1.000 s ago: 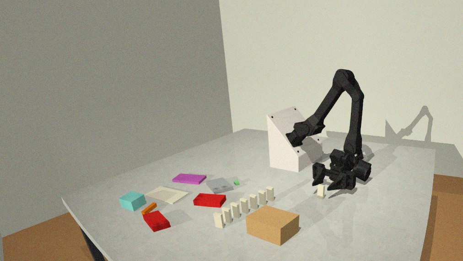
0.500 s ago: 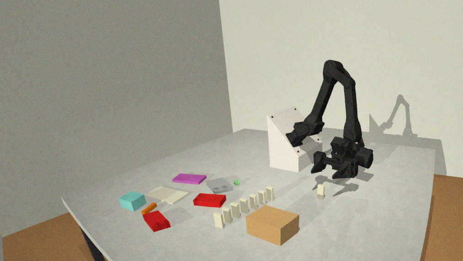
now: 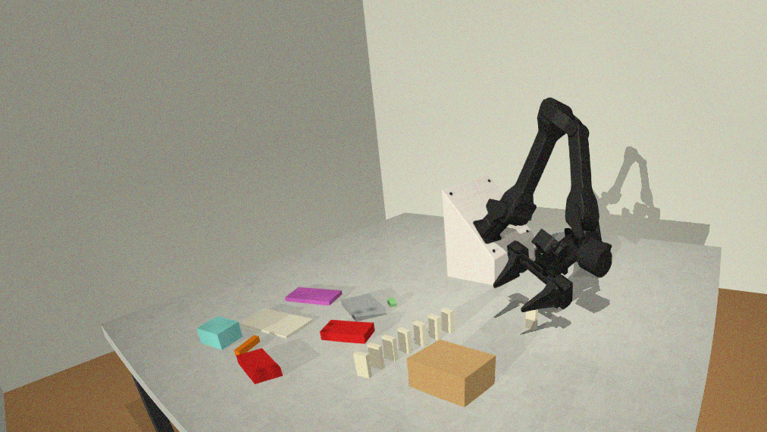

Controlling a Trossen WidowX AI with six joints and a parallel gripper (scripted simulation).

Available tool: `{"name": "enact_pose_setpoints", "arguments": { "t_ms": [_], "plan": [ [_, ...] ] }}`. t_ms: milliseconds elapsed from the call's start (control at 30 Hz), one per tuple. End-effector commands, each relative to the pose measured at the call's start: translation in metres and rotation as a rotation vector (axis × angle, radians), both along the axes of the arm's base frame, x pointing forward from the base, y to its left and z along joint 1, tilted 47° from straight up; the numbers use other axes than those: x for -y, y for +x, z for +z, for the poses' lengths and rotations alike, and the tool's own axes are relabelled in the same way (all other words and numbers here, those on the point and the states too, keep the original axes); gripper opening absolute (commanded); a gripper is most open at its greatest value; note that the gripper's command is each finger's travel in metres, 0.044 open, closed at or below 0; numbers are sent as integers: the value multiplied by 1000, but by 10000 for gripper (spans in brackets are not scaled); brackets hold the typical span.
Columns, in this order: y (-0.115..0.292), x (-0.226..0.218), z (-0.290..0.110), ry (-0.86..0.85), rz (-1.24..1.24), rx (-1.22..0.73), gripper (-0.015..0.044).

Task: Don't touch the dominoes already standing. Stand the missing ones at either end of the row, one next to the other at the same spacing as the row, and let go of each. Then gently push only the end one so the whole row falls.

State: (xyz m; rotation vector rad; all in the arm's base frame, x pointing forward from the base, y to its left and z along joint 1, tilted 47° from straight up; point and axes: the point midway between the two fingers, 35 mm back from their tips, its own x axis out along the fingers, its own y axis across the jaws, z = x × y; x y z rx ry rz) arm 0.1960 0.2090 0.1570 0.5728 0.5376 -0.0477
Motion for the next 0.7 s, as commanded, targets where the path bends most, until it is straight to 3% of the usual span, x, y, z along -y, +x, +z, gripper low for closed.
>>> {"name": "enact_pose_setpoints", "arguments": {
  "t_ms": [0,167,333,533,667],
  "plan": [
    [15,5,-10,-78,100,-221,440],
    [15,16,-20,-104,288,-510,440],
    [1,22,-8,21,550,-734,440],
    [-15,22,36,327,818,-829,440],
    [-16,22,43,367,843,-827,440]
  ]
}}
